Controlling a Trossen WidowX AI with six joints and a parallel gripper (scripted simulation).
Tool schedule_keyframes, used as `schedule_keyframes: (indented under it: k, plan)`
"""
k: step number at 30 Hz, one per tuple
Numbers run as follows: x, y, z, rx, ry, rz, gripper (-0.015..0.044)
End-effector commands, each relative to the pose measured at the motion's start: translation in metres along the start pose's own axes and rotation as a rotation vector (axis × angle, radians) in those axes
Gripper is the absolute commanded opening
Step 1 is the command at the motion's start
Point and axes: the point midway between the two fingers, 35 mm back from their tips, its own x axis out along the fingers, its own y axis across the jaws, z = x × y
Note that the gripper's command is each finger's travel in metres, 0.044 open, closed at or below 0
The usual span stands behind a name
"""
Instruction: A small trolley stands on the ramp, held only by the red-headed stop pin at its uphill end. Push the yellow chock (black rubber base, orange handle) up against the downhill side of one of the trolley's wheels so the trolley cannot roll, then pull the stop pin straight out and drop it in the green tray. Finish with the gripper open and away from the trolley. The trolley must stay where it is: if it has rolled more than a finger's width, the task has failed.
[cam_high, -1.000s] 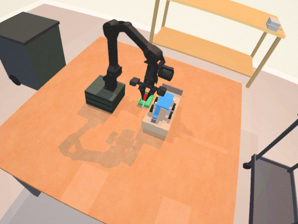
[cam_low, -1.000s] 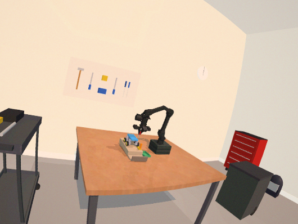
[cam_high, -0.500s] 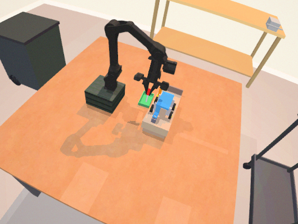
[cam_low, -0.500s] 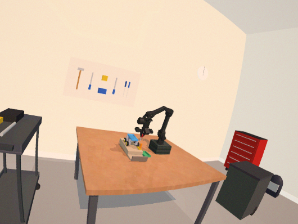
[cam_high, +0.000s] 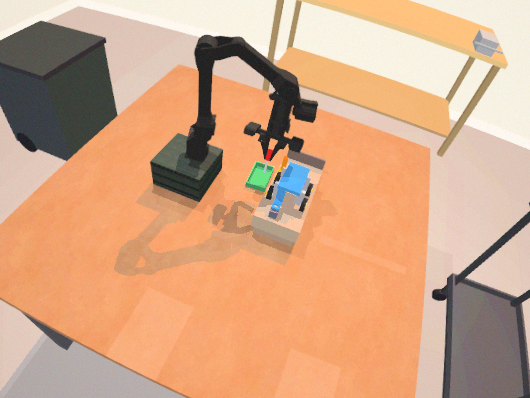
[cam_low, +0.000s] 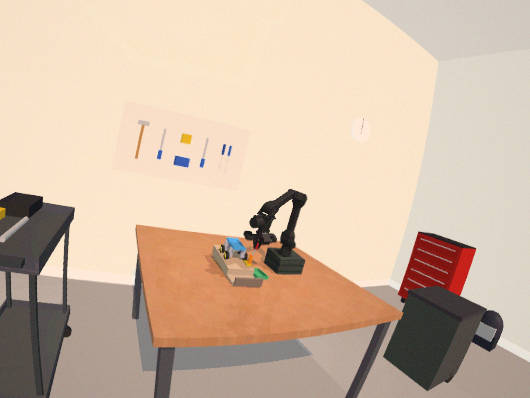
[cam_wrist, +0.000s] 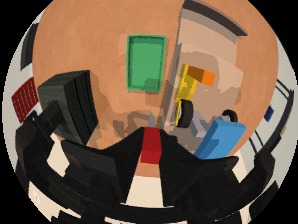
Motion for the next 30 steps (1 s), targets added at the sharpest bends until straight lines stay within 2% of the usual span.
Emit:
schedule_keyframes:
  k: [1, 9, 15, 30]
  plan:
    - [-0.003, 0.000, 0.016, 0.005, -0.006, -0.001, 0.0000]
    - [-0.008, 0.001, 0.045, 0.005, -0.009, -0.001, 0.0000]
    - [-0.009, 0.001, 0.046, -0.015, -0.013, -0.002, 0.0000]
    - [-0.008, 0.002, 0.043, -0.463, -0.088, -0.044, 0.0000]
